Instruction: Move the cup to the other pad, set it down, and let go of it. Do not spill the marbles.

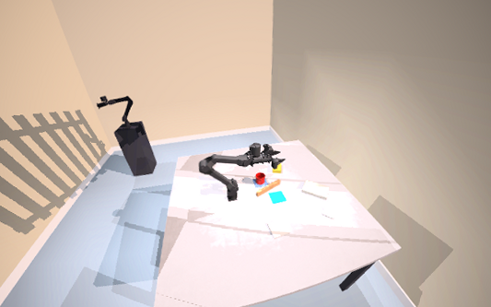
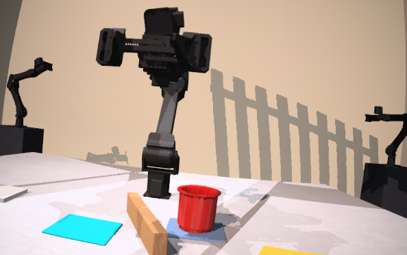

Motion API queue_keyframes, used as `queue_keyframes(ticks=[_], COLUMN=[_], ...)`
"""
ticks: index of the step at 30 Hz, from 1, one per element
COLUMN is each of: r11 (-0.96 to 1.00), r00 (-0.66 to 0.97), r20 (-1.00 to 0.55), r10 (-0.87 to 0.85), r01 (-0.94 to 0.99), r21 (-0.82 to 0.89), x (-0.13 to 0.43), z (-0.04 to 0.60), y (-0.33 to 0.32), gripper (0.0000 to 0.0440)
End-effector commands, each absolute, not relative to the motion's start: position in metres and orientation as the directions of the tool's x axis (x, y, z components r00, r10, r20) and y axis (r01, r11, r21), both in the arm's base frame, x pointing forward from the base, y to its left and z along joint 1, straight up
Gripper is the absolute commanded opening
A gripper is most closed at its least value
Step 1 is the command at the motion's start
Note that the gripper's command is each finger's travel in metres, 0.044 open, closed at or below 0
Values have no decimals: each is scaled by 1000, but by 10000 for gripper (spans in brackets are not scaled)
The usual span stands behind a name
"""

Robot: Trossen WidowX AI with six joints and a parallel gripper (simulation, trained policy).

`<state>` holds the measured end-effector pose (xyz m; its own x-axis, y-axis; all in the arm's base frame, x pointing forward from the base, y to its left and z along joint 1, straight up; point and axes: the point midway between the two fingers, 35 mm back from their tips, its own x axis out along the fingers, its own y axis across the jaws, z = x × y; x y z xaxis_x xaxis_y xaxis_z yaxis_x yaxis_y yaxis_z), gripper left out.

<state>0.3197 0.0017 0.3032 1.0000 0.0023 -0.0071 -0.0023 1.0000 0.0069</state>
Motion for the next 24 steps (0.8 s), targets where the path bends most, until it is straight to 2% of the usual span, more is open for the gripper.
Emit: queue_keyframes(ticks=[1,12,14,16,21,24], r11=[1000,999,999,998,994,991], r00=[1000,997,995,992,985,978], r20=[-9,-72,-91,-112,-158,-188], r10=[6,39,44,51,75,90], r01=[-6,-37,-41,-46,-62,-70], r21=[7,23,33,45,84,111], x=[319,314,314,313,313,313], z=[304,301,299,298,298,297], y=[2,11,13,15,21,26], gripper=[374,86,45,46,89,96])
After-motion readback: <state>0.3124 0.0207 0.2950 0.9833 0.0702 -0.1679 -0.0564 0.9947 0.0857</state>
